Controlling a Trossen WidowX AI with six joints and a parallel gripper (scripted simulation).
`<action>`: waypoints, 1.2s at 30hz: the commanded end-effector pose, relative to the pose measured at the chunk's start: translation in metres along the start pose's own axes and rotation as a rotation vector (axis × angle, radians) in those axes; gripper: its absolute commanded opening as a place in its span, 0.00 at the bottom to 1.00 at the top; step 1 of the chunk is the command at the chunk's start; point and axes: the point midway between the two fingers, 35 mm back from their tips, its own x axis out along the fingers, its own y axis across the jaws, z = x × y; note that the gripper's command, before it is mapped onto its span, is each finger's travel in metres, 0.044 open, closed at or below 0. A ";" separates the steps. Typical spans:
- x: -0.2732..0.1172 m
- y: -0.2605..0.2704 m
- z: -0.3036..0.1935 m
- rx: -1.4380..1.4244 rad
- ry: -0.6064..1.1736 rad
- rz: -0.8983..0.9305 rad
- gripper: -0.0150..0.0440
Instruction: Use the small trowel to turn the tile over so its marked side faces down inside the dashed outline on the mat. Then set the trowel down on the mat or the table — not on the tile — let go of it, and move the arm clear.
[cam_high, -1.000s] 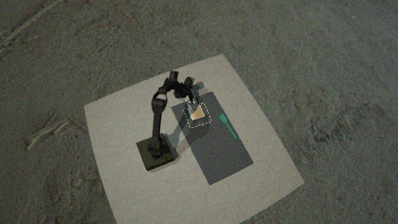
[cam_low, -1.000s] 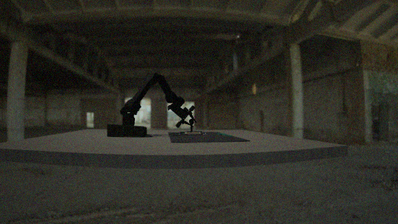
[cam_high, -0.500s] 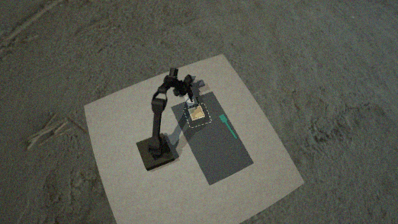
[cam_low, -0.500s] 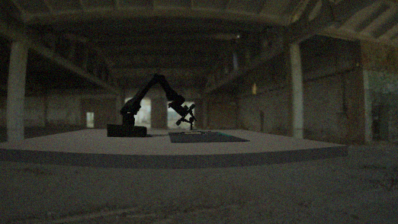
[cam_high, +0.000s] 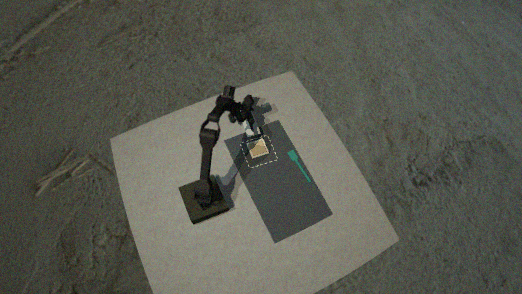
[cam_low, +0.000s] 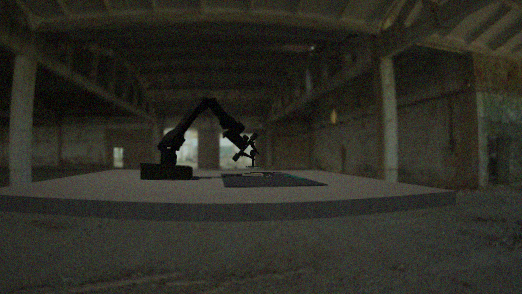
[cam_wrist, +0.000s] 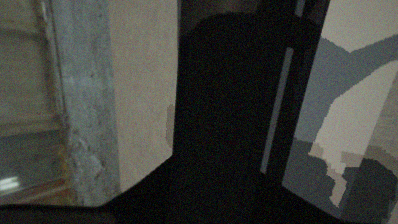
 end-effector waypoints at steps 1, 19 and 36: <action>0.017 0.019 0.028 0.048 -0.057 0.011 0.25; 0.078 0.070 0.174 0.221 -0.311 -0.002 0.25; 0.099 0.092 0.320 0.400 -0.546 0.002 0.25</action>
